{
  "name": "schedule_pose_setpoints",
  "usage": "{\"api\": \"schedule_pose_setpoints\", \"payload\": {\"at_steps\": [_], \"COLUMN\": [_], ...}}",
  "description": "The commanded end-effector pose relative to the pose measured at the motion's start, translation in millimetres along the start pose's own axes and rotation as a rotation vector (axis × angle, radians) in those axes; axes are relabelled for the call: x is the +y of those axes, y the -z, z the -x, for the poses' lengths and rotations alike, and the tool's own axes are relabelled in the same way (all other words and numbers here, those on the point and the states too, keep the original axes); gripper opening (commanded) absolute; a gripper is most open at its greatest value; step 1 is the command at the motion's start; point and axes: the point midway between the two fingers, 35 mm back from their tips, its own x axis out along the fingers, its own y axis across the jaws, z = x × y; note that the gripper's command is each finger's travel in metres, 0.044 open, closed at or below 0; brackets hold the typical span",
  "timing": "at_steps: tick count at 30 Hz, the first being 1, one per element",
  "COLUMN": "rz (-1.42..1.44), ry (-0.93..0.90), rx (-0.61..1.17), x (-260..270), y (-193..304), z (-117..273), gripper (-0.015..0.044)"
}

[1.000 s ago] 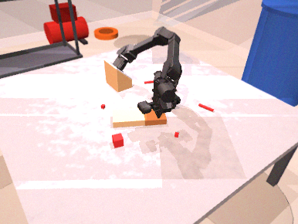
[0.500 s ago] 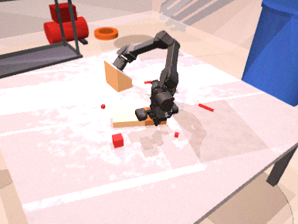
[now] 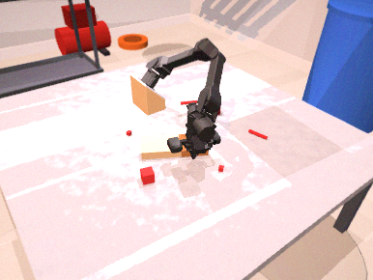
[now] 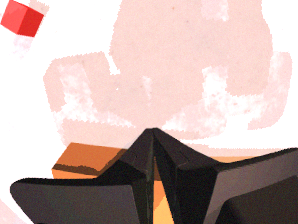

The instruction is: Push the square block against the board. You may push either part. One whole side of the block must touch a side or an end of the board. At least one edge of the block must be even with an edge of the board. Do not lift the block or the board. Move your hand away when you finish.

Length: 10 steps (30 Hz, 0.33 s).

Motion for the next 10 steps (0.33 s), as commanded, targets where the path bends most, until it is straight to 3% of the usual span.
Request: {"api": "schedule_pose_setpoints", "payload": {"at_steps": [1,10], "rz": [-0.002,-0.002], "ry": [-0.003,-0.003], "rx": [-0.003,-0.003], "x": [1.1,1.1], "y": [5.7,1.2], "z": [0.8,1.0], "gripper": [0.0000,0.0000]}}
